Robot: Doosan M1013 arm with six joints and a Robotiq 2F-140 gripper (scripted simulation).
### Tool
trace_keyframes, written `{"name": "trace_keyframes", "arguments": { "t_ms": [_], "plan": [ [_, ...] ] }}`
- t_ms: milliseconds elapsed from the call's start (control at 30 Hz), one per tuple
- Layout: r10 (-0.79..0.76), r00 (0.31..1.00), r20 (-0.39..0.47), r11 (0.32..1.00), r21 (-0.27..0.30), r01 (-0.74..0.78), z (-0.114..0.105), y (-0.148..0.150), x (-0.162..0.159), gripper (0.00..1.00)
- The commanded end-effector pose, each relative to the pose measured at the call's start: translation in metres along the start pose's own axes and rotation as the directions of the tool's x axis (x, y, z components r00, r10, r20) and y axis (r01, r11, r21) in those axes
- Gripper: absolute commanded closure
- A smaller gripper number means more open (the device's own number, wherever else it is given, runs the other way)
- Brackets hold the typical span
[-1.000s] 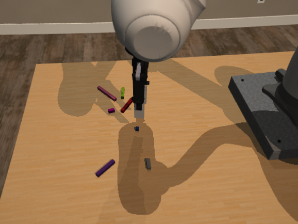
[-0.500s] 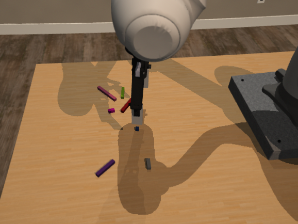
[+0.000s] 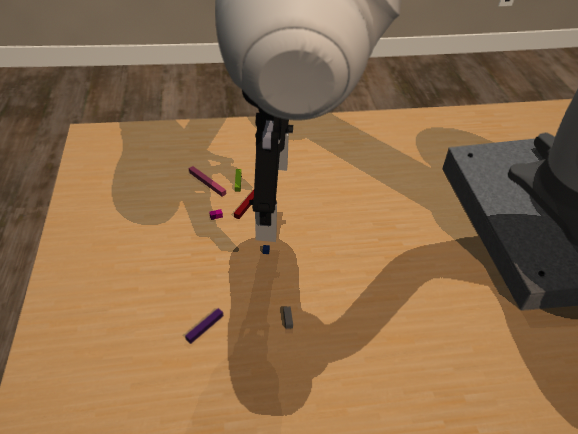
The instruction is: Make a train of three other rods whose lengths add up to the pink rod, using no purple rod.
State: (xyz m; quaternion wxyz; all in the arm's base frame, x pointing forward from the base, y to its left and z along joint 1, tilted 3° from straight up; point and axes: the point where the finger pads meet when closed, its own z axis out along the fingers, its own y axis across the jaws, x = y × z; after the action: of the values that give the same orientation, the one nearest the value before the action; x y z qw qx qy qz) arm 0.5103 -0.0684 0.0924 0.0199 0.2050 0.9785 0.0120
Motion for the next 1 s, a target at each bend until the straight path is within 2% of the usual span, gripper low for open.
{"name": "trace_keyframes", "arguments": {
  "t_ms": [0, 767, 867, 967],
  "plan": [
    [0.002, 1.000, 0.010, 1.000, 0.000, -0.002, -0.005, 0.000, -0.005, 0.00],
    [-0.004, 1.000, 0.010, 1.000, 0.000, 0.004, -0.005, 0.000, -0.005, 0.00],
    [-0.082, 0.997, 0.010, 0.997, 0.001, 0.082, -0.004, 0.006, -0.003, 0.00],
    [-0.255, 0.967, 0.009, 0.967, 0.003, 0.255, -0.002, 0.018, 0.000, 0.00]
  ]
}}
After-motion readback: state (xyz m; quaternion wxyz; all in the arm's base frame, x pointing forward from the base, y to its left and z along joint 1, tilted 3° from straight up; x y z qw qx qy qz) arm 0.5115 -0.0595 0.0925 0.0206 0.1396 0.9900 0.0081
